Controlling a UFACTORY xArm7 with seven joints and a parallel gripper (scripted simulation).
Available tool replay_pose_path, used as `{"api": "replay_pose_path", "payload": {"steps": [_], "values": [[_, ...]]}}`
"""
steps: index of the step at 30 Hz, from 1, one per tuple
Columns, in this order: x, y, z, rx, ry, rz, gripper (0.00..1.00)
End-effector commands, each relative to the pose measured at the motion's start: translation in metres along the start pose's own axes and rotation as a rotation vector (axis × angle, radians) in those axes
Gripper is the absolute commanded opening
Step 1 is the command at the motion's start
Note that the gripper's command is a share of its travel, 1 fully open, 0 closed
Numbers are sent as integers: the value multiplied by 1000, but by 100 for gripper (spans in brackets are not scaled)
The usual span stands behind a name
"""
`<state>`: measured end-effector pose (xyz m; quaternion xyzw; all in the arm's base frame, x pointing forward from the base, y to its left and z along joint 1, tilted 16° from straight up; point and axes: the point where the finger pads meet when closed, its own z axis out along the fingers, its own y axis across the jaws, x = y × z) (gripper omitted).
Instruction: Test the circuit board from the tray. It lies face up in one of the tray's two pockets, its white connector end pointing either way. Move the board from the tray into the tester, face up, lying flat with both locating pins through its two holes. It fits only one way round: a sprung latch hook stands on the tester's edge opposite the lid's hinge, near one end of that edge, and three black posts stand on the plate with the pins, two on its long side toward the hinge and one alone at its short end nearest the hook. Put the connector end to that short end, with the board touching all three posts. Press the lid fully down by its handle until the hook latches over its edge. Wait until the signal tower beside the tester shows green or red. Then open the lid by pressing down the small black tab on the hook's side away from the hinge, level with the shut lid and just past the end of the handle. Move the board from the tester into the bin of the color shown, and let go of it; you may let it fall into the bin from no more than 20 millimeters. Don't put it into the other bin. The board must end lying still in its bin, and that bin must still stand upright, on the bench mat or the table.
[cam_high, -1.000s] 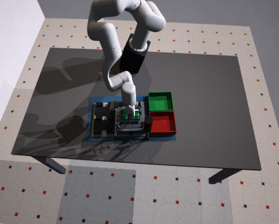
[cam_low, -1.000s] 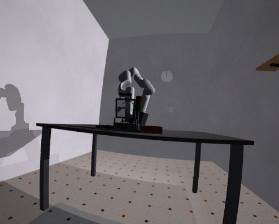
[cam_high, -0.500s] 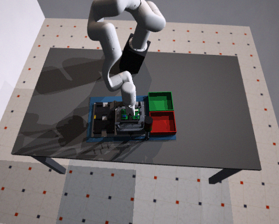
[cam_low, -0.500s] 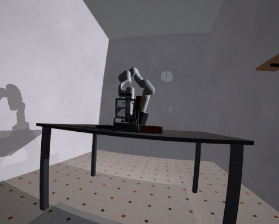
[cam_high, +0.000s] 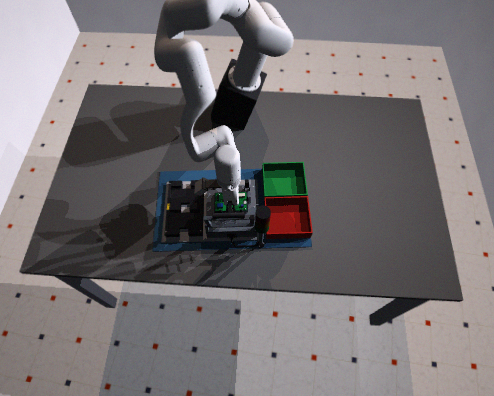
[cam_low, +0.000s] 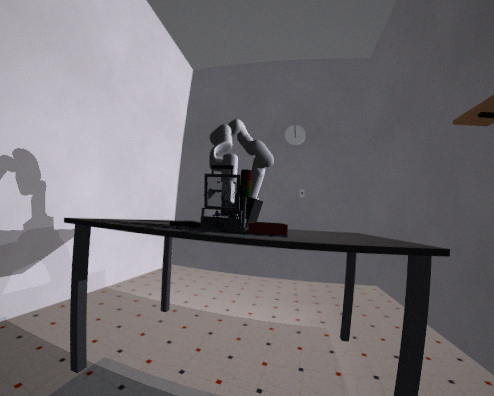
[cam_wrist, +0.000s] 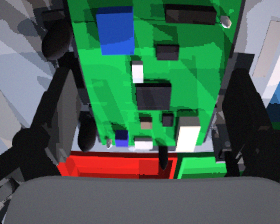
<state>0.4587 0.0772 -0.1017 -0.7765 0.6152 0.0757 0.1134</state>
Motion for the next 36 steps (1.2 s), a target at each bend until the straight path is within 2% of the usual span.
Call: {"api": "replay_pose_path", "payload": {"steps": [1, 10, 14, 17, 19, 22, 26, 34, 36], "values": [[0, -1, -1, 3, 1, 0, 100], [0, -1, -4, 3, 1, 0, 100], [0, -1, -16, 3, 1, 0, 100], [0, -1, -32, 3, 1, 0, 100], [0, -1, -32, 3, 1, 0, 100], [0, -1, -55, 3, 1, 0, 100], [0, -1, -93, 3, 1, 0, 100], [0, -1, -154, 3, 1, 0, 100], [0, -1, -154, 3, 1, 0, 100]]}}
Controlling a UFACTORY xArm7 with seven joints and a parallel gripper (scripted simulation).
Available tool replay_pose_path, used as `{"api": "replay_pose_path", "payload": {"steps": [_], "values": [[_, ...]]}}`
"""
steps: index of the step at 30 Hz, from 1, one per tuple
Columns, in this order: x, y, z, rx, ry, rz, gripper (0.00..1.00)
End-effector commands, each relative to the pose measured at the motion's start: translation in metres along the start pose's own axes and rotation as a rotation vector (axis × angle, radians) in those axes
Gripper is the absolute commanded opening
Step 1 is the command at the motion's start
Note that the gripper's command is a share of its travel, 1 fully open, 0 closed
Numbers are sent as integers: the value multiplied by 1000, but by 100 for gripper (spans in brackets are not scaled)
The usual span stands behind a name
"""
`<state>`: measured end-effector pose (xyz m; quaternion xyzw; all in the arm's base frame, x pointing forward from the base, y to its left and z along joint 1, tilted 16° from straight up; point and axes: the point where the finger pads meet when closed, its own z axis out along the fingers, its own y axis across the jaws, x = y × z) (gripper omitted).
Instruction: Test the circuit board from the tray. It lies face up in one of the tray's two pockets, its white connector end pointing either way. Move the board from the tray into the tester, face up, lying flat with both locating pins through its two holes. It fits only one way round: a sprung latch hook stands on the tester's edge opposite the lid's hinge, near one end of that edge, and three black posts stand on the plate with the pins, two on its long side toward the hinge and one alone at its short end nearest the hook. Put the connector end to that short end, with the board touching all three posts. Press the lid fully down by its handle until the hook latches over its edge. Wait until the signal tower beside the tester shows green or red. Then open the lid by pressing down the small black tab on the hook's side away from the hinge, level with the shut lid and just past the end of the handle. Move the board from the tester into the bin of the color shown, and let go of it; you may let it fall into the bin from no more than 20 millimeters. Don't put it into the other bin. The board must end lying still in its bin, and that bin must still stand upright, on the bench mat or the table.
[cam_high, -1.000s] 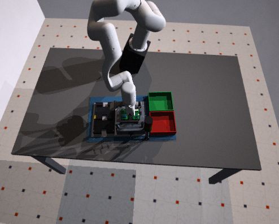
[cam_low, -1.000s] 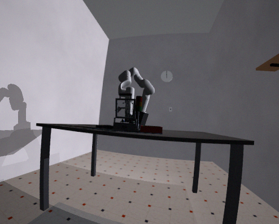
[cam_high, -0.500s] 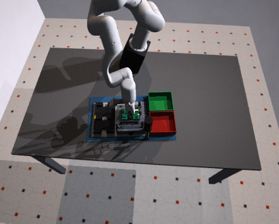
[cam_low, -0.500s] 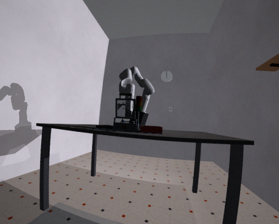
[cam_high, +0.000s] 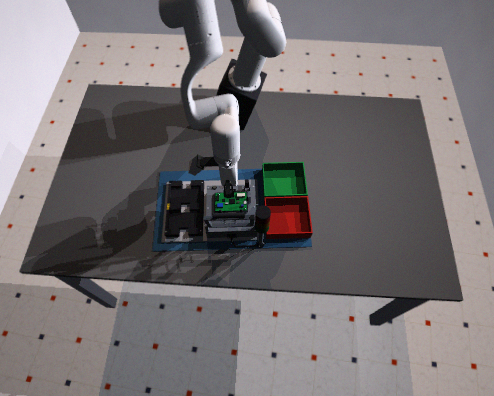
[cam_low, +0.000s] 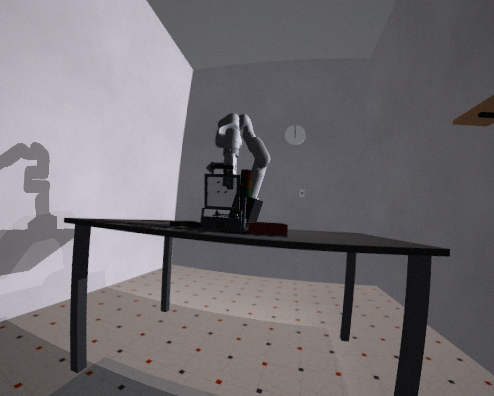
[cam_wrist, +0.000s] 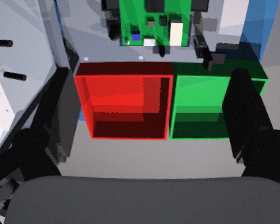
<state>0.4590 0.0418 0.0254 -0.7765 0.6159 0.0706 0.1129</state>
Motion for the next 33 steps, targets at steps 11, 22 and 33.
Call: {"api": "replay_pose_path", "payload": {"steps": [11, 22, 33], "values": [[0, 2, -104, -2, -8, 0, 100], [1, 2, -123, -2, -8, 0, 100], [1, 2, -124, -2, -8, 0, 51]]}}
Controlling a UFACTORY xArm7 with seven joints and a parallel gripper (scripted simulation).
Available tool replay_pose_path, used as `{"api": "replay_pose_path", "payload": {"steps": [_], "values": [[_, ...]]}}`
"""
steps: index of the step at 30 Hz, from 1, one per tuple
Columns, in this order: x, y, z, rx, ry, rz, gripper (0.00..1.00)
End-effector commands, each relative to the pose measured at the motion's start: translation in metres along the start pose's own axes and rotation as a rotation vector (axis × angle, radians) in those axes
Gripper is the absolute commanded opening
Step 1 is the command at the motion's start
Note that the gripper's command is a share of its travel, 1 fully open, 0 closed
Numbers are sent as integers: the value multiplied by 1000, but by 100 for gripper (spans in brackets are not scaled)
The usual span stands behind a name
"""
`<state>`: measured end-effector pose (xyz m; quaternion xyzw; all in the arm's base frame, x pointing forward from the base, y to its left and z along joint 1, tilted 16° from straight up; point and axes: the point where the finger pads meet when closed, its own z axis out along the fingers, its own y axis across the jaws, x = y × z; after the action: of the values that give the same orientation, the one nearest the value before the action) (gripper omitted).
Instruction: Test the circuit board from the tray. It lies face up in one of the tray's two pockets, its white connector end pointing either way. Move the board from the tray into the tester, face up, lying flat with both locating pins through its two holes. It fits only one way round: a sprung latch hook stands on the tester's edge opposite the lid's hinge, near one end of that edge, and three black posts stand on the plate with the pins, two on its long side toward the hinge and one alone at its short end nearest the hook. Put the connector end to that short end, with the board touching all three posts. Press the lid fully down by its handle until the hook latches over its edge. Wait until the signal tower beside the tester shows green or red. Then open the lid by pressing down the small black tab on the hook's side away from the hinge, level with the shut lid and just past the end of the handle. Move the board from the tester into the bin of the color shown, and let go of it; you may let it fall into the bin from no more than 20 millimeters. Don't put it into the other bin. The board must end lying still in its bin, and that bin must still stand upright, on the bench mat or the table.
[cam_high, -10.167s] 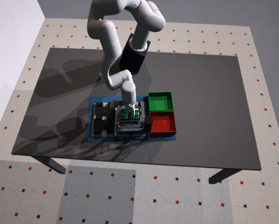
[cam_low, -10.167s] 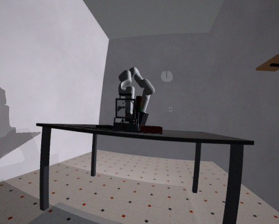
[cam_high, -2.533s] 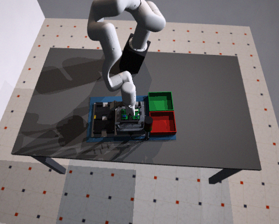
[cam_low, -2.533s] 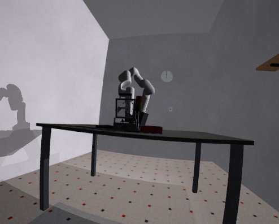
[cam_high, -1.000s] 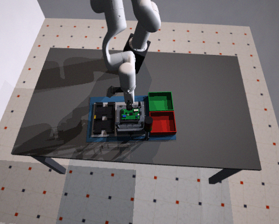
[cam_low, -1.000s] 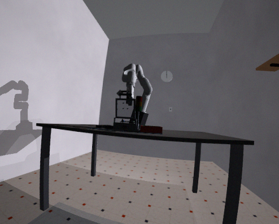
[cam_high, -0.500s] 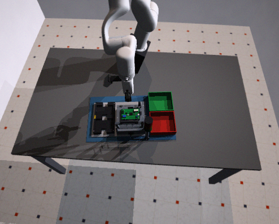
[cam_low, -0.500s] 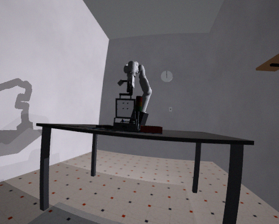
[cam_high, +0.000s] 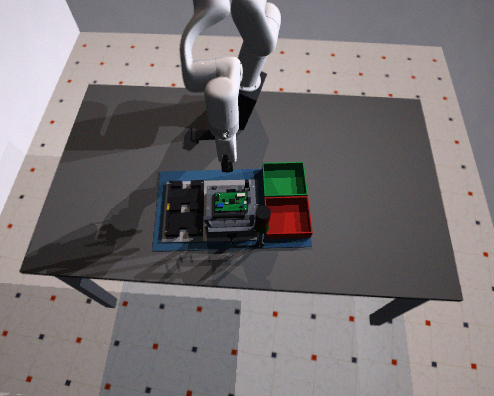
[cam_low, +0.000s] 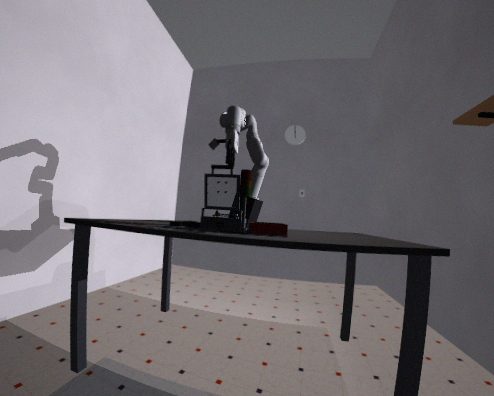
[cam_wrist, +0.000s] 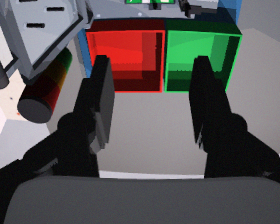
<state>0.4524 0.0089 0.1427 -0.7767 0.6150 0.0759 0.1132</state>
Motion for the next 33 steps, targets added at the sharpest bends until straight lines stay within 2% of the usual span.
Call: {"api": "replay_pose_path", "payload": {"steps": [1, 5, 8, 16, 18, 21, 25, 28, 33], "values": [[0, -1, -2, 4, 1, 0, 51], [0, -3, -2, 4, 1, 0, 51], [0, -14, -2, 4, 1, 0, 51], [0, -81, -2, 4, 1, 0, 51], [0, -81, -2, 4, 1, 0, 51], [0, -109, -2, 4, 1, 0, 51], [0, -134, -2, 4, 1, 0, 51], [0, -144, -2, 4, 1, 0, 51], [0, -147, -2, 4, 1, 0, 51]]}}
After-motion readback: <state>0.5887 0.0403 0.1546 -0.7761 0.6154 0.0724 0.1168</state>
